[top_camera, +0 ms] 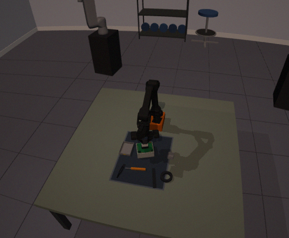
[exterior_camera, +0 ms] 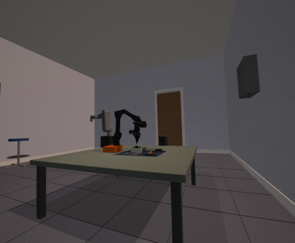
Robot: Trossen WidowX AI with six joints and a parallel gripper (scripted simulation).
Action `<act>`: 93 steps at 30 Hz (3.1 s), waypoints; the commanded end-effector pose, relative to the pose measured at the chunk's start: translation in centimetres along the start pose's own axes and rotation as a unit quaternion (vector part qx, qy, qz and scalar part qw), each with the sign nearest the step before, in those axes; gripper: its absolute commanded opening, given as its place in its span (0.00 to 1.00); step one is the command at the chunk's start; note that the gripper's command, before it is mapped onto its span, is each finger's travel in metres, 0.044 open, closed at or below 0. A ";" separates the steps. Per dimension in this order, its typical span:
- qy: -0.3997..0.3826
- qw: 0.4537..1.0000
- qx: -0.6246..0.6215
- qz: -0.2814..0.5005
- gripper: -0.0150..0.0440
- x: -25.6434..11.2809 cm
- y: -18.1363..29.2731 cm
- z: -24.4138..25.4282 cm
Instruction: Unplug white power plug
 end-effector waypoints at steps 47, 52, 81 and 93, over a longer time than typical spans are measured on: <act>0.069 0.998 -0.003 0.004 0.25 -2.0 -0.1 1.7; 0.002 1.000 -0.002 0.008 0.25 -2.1 -0.2 0.0; 0.022 1.000 -0.002 0.006 0.25 -3.0 -0.2 0.5; 0.022 1.000 -0.002 0.006 0.25 -2.8 -0.1 0.5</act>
Point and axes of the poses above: the point midway between the two fingers, 35 mm back from their tips, its own x axis out along the fingers, its own z axis across the jaws, y = z × x, the point moved 4 cm from there along -x, back along the fingers, and after that the axes turned 3 degrees about x, right-handed, at the moved point
